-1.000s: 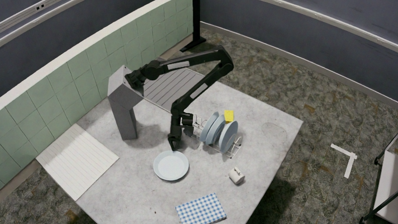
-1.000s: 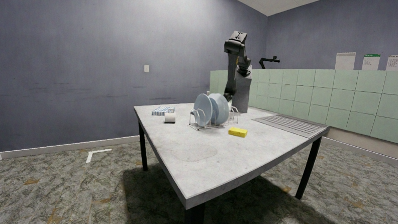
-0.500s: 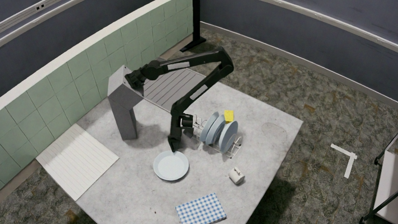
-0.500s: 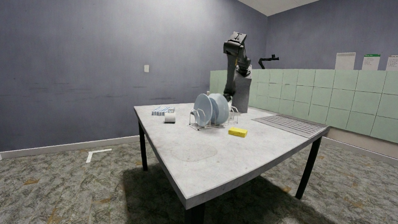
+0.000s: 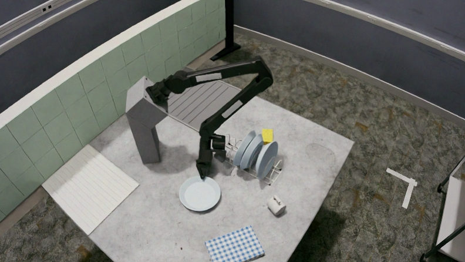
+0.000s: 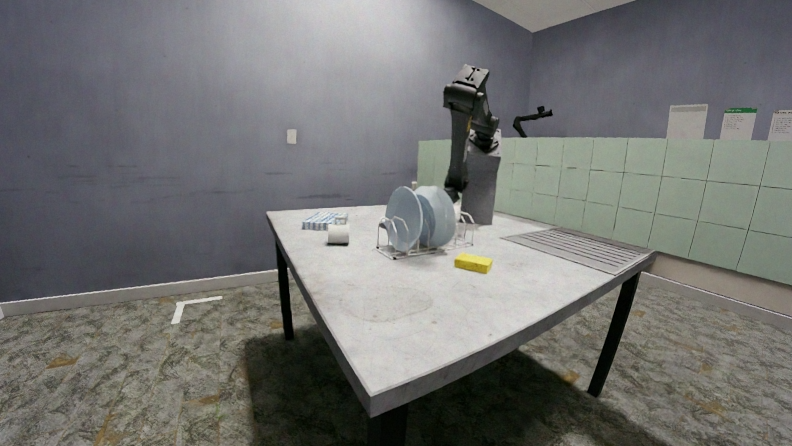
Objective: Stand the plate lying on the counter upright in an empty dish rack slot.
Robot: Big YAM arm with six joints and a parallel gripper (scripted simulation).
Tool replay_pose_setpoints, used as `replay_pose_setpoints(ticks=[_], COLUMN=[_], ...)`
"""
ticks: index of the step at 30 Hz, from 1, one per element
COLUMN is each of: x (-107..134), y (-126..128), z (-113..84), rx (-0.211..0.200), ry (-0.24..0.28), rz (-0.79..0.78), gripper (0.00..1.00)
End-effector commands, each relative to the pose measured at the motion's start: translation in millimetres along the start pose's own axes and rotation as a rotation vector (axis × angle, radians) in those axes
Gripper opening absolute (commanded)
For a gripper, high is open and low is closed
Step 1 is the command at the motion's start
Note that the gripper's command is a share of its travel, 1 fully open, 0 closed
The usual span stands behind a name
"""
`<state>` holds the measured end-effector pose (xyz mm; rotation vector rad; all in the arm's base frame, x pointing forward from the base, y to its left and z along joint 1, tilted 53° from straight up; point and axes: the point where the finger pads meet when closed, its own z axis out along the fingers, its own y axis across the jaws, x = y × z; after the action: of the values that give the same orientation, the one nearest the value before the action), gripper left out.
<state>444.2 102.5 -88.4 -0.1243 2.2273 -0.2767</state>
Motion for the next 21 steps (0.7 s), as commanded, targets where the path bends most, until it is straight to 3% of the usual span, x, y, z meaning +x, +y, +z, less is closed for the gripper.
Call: replay_pose_setpoints(ticks=[1,21], x=[1.5,2.4], y=[-8.1,-9.0], z=[6.3,7.7], rx=[0.015,0.015], ry=[0.001,0.003], rz=[0.005,0.005], gripper=[0.26,0.26])
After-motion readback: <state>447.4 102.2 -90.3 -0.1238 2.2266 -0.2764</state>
